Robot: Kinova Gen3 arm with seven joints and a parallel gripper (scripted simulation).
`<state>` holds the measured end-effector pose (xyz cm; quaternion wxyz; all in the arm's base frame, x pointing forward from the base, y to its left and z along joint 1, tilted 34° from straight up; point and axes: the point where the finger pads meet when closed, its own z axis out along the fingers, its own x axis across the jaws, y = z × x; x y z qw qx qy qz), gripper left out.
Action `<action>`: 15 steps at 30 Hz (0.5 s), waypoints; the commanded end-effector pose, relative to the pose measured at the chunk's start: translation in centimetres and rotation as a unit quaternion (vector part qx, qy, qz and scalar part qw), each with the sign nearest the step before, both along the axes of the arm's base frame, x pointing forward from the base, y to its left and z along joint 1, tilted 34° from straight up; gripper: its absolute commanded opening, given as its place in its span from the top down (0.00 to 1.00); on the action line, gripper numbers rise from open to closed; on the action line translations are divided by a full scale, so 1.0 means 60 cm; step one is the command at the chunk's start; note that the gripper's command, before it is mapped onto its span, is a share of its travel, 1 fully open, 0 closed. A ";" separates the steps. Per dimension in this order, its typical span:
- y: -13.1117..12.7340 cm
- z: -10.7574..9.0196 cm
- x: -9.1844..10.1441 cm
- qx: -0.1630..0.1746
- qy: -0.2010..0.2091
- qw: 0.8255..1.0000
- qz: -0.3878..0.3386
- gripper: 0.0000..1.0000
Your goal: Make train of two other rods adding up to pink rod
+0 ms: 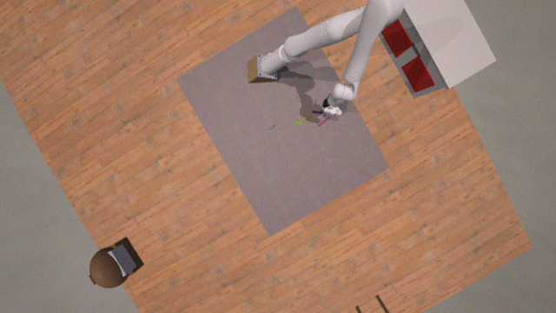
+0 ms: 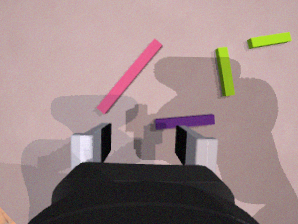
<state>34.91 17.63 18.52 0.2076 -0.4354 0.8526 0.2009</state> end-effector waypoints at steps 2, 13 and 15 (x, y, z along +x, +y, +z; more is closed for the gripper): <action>0.000 0.001 0.001 0.000 -0.001 1.000 0.000 0.00; 0.000 0.001 0.001 0.000 -0.001 1.000 0.000 0.00; -0.002 0.000 0.001 0.000 -0.001 1.000 0.000 0.00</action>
